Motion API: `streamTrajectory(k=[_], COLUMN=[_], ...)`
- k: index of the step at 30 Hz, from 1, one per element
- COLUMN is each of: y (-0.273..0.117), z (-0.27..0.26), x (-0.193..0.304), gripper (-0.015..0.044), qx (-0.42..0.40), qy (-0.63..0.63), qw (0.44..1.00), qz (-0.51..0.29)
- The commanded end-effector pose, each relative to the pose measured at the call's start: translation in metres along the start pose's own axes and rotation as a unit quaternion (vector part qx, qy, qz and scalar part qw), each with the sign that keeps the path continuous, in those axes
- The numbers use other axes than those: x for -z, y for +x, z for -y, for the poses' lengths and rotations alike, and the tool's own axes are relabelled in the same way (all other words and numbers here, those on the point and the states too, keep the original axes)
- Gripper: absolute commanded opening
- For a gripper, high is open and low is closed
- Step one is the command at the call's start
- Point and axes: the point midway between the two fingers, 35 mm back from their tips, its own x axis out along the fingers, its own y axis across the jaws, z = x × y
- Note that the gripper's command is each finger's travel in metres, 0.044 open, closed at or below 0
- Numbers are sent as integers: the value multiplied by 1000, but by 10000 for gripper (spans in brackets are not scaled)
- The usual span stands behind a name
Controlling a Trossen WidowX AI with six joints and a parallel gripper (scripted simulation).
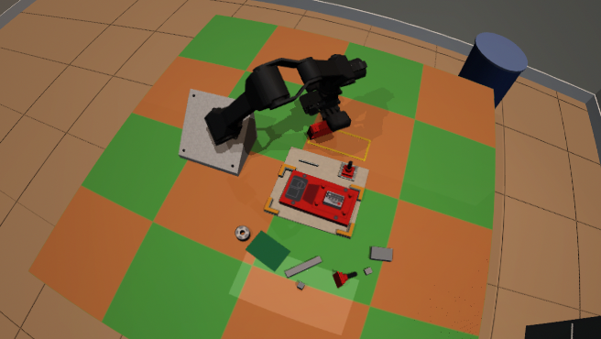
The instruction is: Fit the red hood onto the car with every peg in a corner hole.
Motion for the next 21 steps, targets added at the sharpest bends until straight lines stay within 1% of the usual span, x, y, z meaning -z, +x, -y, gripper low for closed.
streamTrajectory(k=[1,14,17,21], y=[0,-1,-16,-53], z=[-6,-18,-17,-15], x=[0,0,2,2], gripper=[0,0,0,0], qx=[-1,-3,-1,1], qy=[0,0,0,0], qw=[1000,1000,1000,1000], qz=[1,3,1,-1])
